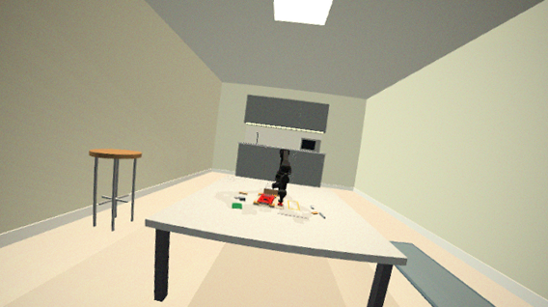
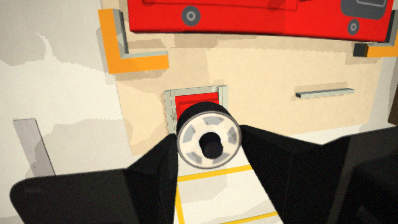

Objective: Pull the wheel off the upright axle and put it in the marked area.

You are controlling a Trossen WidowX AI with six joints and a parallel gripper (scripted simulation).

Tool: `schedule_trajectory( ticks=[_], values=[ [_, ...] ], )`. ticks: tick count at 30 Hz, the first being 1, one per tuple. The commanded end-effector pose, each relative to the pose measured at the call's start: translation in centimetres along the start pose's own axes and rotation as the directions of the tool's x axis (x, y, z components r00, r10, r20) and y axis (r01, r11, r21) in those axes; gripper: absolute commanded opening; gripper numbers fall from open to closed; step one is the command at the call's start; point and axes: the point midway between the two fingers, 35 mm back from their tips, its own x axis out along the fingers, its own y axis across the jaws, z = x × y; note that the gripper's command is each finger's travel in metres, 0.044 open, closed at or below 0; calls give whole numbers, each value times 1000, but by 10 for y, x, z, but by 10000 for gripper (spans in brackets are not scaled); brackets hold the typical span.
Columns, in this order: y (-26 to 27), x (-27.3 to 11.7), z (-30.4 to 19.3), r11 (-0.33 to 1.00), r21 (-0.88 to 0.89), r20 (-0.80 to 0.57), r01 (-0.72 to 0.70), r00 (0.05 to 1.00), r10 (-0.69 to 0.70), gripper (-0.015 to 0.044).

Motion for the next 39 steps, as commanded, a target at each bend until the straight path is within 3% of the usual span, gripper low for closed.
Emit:
schedule_trajectory(
  ticks=[1, 39],
  values=[
    [-1, -13, 0, 1000, -1, 1, -9, 1000, 9, 0],
    [-2, -25, 0, 1000, -2, 2, -14, 1000, 14, 0]
  ],
)
